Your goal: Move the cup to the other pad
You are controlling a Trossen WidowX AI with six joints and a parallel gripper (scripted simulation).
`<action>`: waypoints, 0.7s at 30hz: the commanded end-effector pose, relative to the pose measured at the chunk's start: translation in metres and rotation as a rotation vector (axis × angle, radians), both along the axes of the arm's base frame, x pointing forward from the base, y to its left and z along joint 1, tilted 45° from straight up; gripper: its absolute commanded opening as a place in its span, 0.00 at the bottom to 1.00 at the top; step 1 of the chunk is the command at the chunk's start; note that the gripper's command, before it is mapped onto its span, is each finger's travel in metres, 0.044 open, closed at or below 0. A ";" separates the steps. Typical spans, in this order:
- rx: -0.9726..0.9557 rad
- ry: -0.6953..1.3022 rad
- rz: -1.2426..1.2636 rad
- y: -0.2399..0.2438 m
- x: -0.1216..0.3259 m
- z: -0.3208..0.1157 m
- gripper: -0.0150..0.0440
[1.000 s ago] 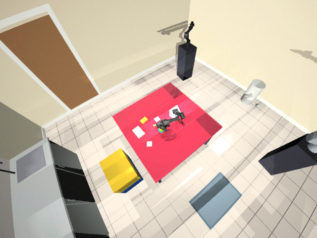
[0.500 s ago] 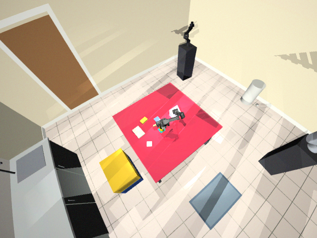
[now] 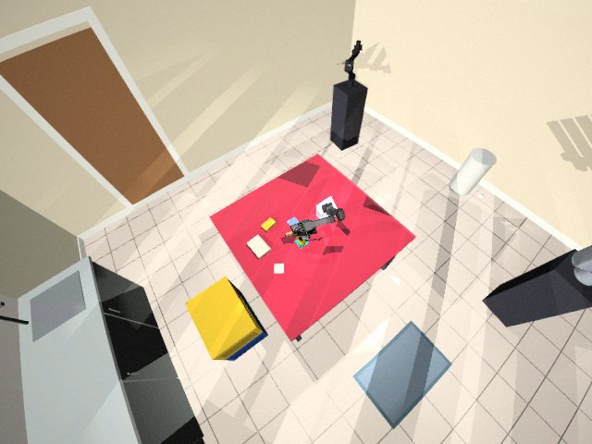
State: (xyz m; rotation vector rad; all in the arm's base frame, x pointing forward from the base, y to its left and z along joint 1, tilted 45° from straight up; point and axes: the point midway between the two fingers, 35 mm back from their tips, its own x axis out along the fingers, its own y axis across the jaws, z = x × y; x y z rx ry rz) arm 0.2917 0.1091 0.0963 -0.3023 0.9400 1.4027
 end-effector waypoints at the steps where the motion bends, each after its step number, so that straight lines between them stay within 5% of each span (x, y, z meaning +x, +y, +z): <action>1: 0.000 0.002 -0.001 0.000 0.000 0.000 0.72; 7: -0.001 0.002 -0.001 -0.002 0.001 0.002 0.99; 21: -0.007 -0.004 0.002 -0.036 0.007 0.036 1.00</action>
